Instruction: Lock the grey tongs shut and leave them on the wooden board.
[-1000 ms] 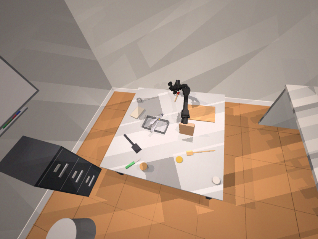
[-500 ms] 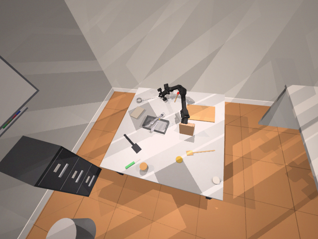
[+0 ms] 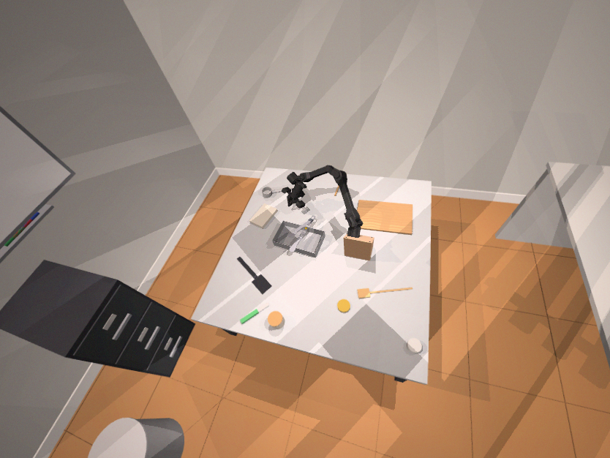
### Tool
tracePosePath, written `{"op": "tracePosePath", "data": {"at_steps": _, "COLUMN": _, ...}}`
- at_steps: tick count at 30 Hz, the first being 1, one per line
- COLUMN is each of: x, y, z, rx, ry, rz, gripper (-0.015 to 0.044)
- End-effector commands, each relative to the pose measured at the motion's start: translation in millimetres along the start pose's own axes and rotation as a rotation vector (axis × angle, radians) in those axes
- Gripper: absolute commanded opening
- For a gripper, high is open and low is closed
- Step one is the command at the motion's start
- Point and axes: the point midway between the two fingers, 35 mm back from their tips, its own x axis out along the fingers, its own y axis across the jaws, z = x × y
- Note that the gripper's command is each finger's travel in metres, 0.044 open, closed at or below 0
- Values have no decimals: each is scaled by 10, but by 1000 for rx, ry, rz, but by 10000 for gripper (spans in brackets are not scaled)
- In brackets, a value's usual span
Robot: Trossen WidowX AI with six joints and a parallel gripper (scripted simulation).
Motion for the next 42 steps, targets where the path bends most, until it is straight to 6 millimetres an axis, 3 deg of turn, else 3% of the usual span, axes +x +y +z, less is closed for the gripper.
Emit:
{"op": "tracePosePath", "data": {"at_steps": 1, "x": 93, "y": -374, "z": -603, "rx": -14, "ry": -33, "rz": -157, "gripper": -150}}
{"op": "tracePosePath", "data": {"at_steps": 9, "x": -42, "y": -1155, "z": -1481, "rx": -109, "ry": -229, "rz": -358, "gripper": -150}}
{"op": "tracePosePath", "data": {"at_steps": 14, "x": -292, "y": -1643, "z": -1920, "rx": -204, "ry": -434, "rz": -370, "gripper": -150}}
{"op": "tracePosePath", "data": {"at_steps": 16, "x": -371, "y": -1753, "z": -2017, "rx": -231, "ry": -491, "rz": -351, "gripper": -150}}
{"op": "tracePosePath", "data": {"at_steps": 30, "x": -398, "y": -1791, "z": -2049, "rx": -242, "ry": -510, "rz": -342, "gripper": -150}}
{"op": "tracePosePath", "data": {"at_steps": 42, "x": -255, "y": -1825, "z": -1969, "rx": -241, "ry": -510, "rz": -342, "gripper": -150}}
